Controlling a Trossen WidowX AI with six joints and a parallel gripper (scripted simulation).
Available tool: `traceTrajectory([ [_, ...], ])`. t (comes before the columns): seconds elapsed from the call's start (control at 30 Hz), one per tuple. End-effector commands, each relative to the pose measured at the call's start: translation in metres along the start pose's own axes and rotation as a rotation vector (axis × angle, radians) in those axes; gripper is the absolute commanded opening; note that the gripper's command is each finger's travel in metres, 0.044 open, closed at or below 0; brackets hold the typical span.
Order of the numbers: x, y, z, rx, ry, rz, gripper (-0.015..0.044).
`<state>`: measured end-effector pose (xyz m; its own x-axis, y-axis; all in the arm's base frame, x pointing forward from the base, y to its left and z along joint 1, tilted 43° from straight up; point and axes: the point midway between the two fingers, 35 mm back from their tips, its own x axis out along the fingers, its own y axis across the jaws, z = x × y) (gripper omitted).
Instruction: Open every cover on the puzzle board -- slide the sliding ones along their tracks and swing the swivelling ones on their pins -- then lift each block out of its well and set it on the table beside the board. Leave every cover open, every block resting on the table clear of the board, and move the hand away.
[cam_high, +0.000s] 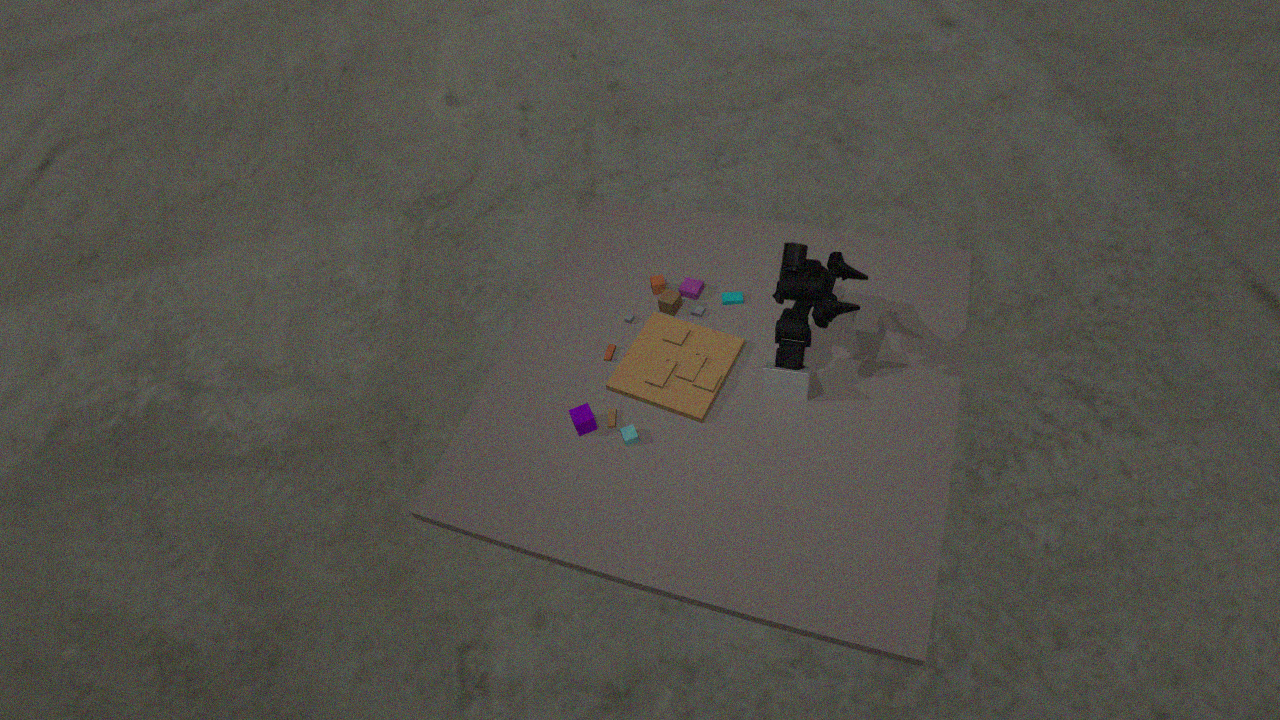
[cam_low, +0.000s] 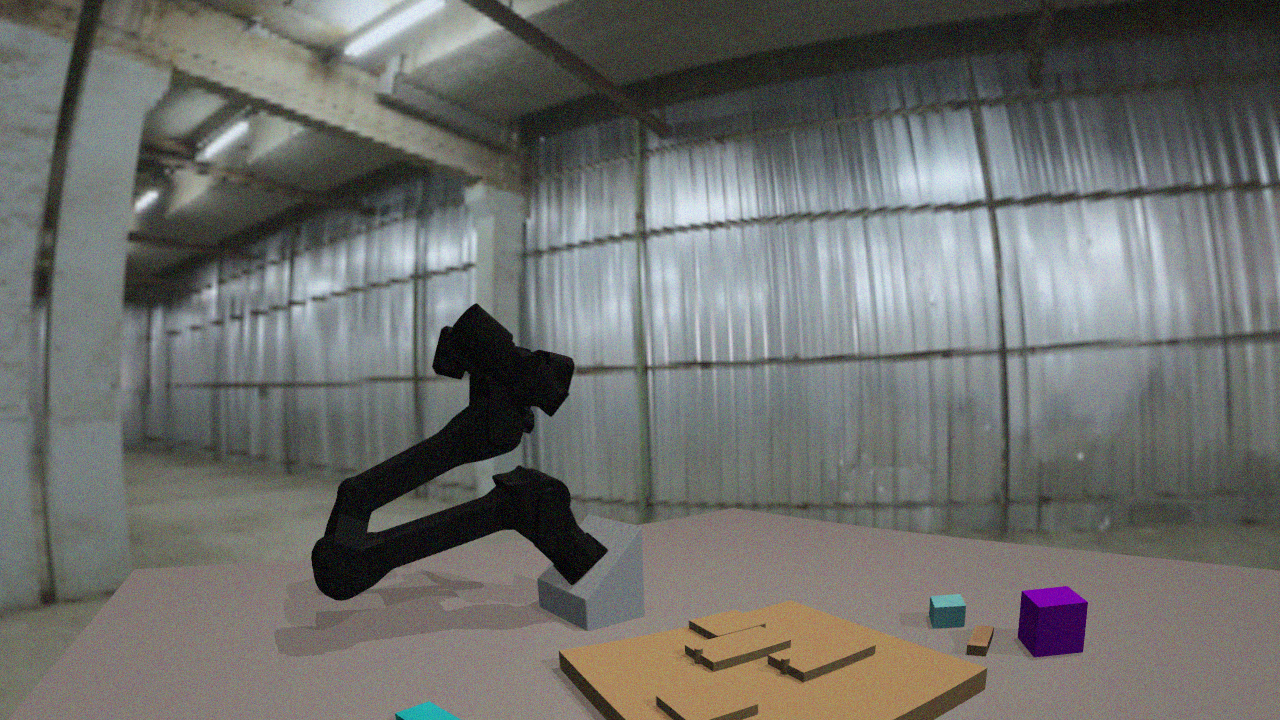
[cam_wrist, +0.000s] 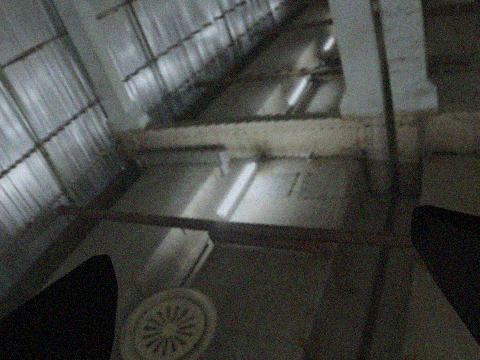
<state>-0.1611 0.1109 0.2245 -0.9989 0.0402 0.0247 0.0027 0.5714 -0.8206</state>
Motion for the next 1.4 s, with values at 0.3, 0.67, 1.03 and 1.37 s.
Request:
traceTrajectory([
  [0.3, -0.009, 0.020, -0.036, 0.251, 0.172, 0.099, 0.0138],
  [0.67, -0.033, 0.049, -0.077, 0.572, 0.416, 0.200, 0.0000],
  [1.03, -0.067, 0.081, -0.108, 0.880, 0.683, 0.267, 0.0000],
  [1.37, -0.106, 0.109, -0.126, 1.144, 0.946, 0.299, 0.0000],
])
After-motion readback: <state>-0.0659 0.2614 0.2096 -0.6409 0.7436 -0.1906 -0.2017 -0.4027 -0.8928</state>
